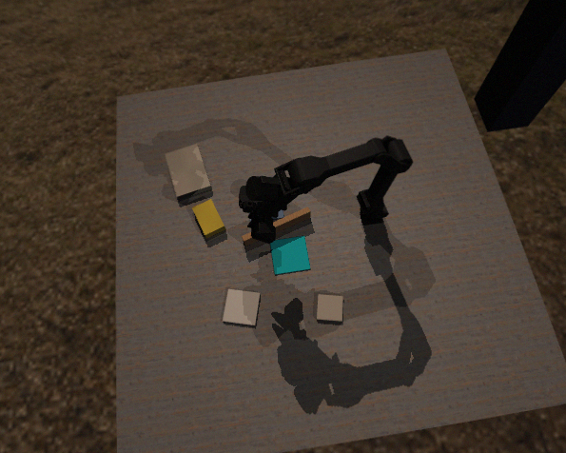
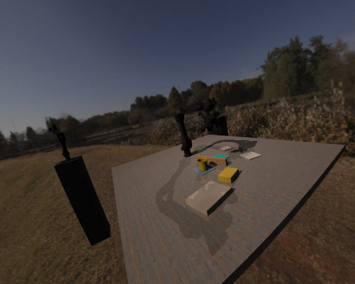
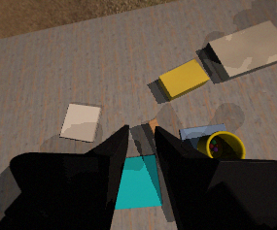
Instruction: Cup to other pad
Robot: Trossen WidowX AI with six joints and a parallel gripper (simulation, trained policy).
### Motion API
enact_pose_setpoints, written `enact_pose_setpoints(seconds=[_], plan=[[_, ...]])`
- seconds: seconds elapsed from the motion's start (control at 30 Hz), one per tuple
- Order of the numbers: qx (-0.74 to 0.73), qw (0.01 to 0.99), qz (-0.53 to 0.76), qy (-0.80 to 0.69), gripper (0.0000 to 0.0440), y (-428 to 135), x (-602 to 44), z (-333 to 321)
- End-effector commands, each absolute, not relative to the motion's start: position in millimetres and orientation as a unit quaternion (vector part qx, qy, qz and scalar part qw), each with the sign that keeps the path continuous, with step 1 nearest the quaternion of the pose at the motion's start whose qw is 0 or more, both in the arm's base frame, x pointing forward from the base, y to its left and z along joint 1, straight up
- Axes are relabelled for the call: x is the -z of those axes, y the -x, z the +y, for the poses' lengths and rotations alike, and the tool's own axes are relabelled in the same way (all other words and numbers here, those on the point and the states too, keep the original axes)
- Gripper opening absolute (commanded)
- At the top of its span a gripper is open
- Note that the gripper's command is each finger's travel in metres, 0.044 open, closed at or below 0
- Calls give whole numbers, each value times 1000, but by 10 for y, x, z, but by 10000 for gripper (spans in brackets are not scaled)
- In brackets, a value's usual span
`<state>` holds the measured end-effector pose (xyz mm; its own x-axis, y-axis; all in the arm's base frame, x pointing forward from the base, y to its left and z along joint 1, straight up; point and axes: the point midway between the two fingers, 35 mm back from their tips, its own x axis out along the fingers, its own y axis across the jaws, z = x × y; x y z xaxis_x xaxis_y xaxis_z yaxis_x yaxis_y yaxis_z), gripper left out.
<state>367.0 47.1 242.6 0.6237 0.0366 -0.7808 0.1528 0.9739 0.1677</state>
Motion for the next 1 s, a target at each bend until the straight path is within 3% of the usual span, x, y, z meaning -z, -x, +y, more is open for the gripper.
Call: enact_pose_setpoints(seconds=[0.0,0.97], plan=[[41,884,455,-104,127,-3674,-2359,448],[71,769,635,-20,118,-3542,-1828,-52]])
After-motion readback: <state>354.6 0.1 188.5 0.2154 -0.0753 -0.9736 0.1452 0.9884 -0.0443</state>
